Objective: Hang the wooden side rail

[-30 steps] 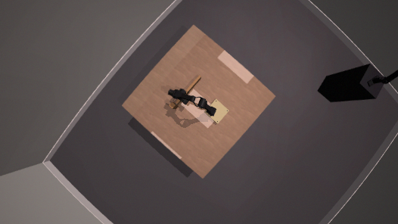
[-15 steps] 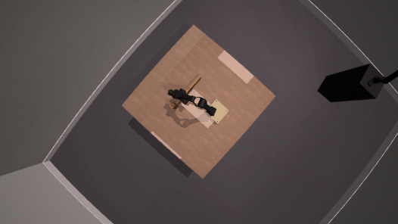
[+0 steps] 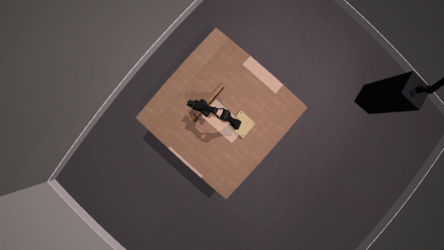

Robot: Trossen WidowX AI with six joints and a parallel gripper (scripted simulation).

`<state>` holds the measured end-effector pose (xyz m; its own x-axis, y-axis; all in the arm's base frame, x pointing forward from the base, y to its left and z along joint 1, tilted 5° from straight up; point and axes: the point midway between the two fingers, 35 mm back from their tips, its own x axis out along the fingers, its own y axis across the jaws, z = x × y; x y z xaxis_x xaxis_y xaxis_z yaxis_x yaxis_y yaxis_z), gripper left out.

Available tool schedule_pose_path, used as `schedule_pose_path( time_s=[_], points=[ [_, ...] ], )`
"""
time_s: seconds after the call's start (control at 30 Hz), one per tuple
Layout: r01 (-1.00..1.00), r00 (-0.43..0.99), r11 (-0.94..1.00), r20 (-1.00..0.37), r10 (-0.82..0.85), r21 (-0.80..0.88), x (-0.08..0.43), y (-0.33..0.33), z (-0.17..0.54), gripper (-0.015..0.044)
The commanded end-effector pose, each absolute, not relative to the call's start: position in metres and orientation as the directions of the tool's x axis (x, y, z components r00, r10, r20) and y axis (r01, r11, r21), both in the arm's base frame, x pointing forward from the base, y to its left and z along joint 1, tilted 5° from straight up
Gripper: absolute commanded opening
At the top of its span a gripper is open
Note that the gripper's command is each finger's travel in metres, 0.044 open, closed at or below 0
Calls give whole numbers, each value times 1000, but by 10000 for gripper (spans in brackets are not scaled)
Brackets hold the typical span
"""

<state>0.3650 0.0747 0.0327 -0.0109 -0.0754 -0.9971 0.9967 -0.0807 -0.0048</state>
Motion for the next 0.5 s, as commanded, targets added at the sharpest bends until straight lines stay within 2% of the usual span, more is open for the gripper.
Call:
schedule_pose_path(
  time_s=[0.0, 0.47],
  points=[
    [996, -6, -84, -997, -72, 0, 366, 77, 33, 0],
    [996, -6, -84, -997, -72, 0, 366, 77, 31, 0]
  ],
)
